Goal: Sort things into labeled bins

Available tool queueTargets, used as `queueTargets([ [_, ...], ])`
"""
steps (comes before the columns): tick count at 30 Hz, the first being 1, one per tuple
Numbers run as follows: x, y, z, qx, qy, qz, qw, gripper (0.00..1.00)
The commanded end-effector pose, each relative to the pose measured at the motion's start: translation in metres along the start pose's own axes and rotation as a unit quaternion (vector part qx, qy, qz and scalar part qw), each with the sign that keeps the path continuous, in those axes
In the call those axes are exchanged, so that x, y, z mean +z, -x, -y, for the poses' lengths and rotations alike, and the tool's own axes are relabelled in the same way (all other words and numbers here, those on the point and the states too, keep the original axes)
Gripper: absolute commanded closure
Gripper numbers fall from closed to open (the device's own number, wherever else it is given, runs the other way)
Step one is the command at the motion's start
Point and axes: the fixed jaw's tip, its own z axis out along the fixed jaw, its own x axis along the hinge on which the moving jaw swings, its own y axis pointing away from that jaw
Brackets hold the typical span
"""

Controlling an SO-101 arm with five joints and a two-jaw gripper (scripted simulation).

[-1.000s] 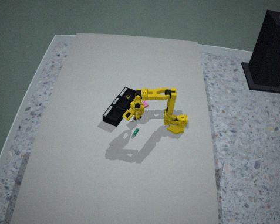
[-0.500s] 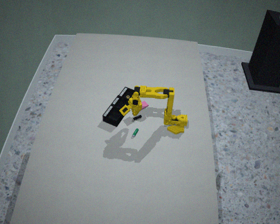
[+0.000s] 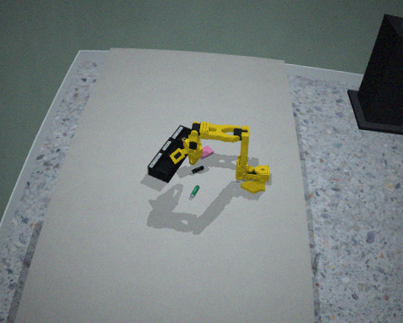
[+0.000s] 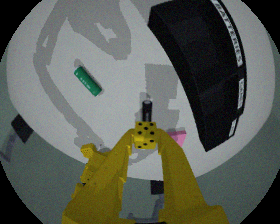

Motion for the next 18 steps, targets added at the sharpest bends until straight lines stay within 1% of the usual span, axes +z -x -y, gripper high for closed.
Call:
queueTargets([
  [1, -0.01, 0.005, 0.012, 0.039, -0.014, 0.021, 0.999, 1.0],
  [10, -0.016, 0.008, 0.029, 0.112, -0.023, 0.033, 0.993, 1.0],
  [18, -0.017, 0.008, 0.032, 0.126, -0.024, 0.035, 0.991, 1.0],
])
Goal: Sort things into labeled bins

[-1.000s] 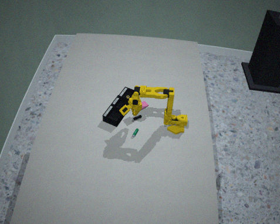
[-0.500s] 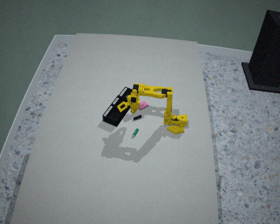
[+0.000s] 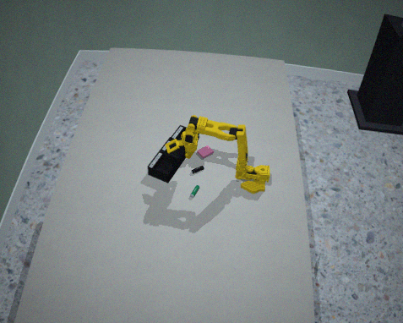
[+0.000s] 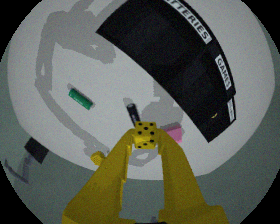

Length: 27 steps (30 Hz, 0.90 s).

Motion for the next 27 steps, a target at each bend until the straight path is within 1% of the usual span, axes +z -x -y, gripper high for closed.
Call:
queueTargets([
  [1, -0.007, 0.004, 0.005, 0.012, -0.009, 0.017, 1.0, 1.0],
  [11, -0.007, 0.006, 0.009, 0.031, -0.011, 0.022, 0.999, 1.0],
  [23, -0.006, 0.016, 0.031, 0.134, -0.024, 0.047, 0.99, 1.0],
  [27, -0.006, 0.018, 0.036, 0.153, -0.026, 0.051, 0.987, 1.0],
])
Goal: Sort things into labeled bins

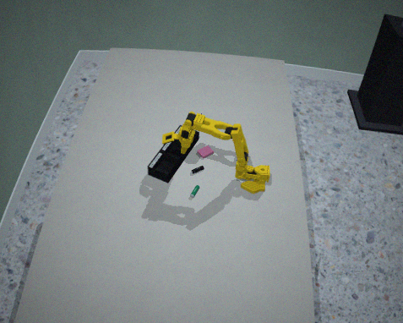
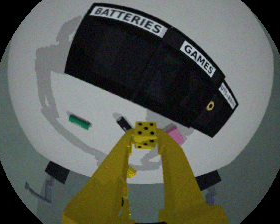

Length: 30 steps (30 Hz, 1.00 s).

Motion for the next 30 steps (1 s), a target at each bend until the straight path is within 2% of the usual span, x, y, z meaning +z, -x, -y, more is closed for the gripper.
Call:
queueTargets([
  [1, -0.009, 0.009, 0.006, 0.019, -0.009, 0.031, 0.999, 1.0],
  [18, -0.008, 0.014, 0.012, 0.051, -0.012, 0.039, 0.998, 1.0],
  [30, -0.006, 0.03, 0.032, 0.152, -0.018, 0.065, 0.986, 1.0],
])
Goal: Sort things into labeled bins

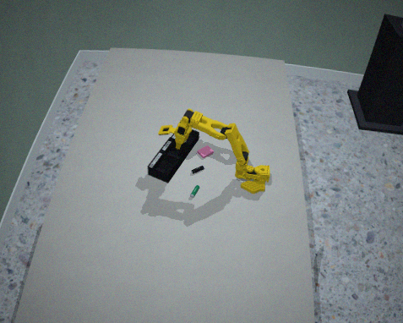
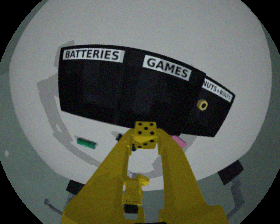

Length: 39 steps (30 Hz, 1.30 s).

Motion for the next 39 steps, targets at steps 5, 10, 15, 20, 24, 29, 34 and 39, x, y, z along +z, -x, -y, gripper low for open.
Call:
queueTargets([
  [5, -0.008, 0.016, 0.009, 0.049, -0.005, 0.038, 0.998, 1.0],
  [10, -0.008, 0.018, 0.012, 0.062, -0.006, 0.041, 0.997, 1.0],
  [15, -0.008, 0.018, 0.012, 0.062, -0.006, 0.041, 0.997, 1.0],
  [20, -0.008, 0.018, 0.012, 0.062, -0.006, 0.041, 0.997, 1.0],
  [24, -0.008, 0.018, 0.012, 0.062, -0.006, 0.041, 0.997, 1.0],
  [29, -0.008, 0.018, 0.012, 0.062, -0.006, 0.041, 0.997, 1.0],
  [34, -0.015, 0.02, 0.018, 0.081, -0.009, 0.054, 0.995, 1.0],
  [39, -0.015, 0.02, 0.018, 0.081, -0.009, 0.054, 0.995, 1.0],
])
